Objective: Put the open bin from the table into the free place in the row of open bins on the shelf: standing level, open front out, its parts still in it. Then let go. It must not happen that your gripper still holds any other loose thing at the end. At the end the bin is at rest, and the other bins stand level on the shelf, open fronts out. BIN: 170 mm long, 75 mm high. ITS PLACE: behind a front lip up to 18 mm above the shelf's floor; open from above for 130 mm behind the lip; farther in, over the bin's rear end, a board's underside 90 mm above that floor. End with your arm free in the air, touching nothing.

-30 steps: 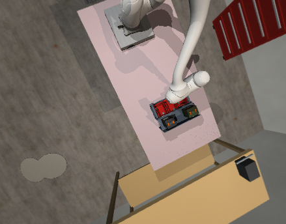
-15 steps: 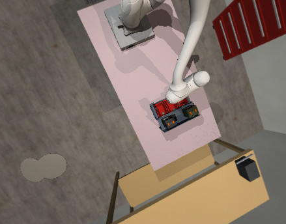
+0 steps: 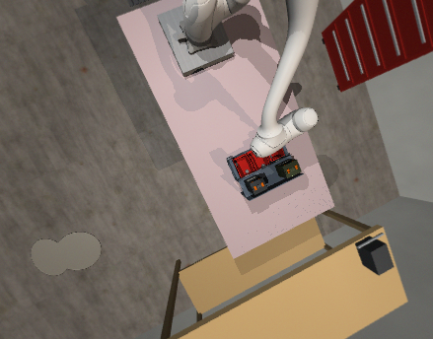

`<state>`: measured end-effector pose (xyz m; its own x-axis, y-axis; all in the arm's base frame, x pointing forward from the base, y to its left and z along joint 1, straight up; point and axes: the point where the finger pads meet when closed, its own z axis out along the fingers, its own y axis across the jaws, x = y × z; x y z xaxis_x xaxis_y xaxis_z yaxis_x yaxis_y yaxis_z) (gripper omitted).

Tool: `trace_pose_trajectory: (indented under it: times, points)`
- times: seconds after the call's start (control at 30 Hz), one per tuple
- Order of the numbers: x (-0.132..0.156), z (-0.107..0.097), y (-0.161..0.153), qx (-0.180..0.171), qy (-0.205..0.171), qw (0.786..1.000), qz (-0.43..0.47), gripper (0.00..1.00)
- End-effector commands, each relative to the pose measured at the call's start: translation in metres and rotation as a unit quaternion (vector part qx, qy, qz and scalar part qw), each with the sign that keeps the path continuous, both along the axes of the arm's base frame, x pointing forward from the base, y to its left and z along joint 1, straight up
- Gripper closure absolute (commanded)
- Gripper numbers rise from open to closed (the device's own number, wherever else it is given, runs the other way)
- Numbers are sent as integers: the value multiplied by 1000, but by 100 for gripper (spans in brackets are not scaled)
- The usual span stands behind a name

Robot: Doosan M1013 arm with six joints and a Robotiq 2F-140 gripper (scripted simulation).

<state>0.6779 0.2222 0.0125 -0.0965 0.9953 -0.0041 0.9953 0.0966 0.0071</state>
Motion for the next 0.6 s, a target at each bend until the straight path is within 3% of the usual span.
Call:
trace_pose_trajectory:
  times: [0.0,0.57]
  points:
    - [1,0,0,0,0,1000,0,100]
    - [6,0,1,0,0,1000,0,100]
